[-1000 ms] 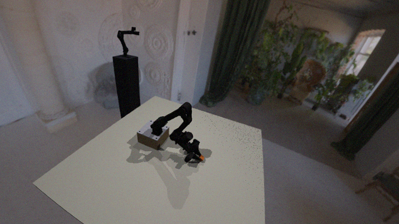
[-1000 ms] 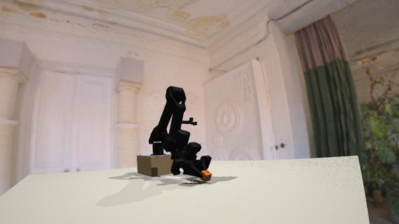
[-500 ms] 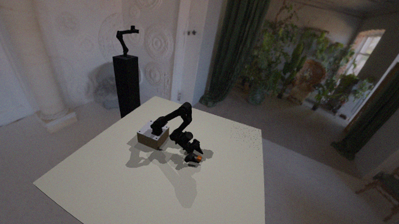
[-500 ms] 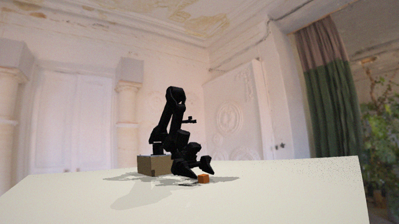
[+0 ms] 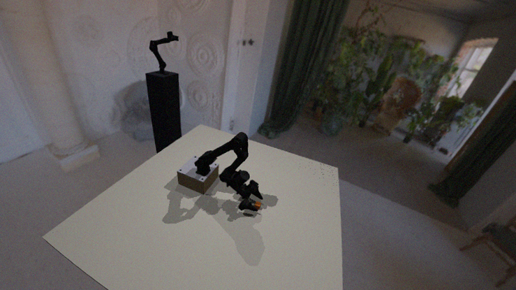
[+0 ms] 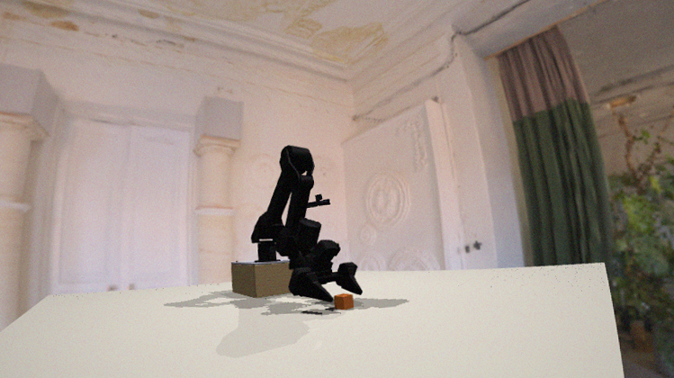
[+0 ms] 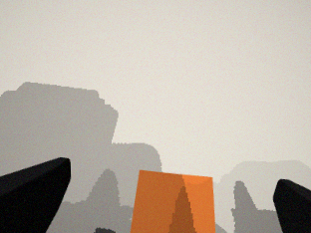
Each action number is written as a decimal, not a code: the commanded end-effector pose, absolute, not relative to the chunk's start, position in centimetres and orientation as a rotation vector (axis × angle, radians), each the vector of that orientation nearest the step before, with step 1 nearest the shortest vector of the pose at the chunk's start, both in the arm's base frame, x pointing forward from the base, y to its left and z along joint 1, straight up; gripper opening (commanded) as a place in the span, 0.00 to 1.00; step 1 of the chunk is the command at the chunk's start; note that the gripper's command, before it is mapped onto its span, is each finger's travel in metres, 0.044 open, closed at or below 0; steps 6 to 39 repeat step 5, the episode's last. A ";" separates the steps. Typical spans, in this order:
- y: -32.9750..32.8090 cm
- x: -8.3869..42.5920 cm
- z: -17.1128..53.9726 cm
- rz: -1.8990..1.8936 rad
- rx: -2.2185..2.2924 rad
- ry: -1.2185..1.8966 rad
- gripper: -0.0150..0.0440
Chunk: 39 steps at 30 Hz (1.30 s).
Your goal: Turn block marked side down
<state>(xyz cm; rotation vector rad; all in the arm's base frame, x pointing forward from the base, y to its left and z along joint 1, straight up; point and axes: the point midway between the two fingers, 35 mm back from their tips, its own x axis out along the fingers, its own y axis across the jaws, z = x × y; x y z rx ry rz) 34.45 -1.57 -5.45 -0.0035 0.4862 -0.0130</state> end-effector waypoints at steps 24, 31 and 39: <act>-1.5 34.4 -5.4 -0.010 0.001 0.486 1.00; -1.5 34.4 -5.4 -0.010 0.001 0.486 1.00; -1.5 34.4 -5.4 -0.010 0.001 0.486 1.00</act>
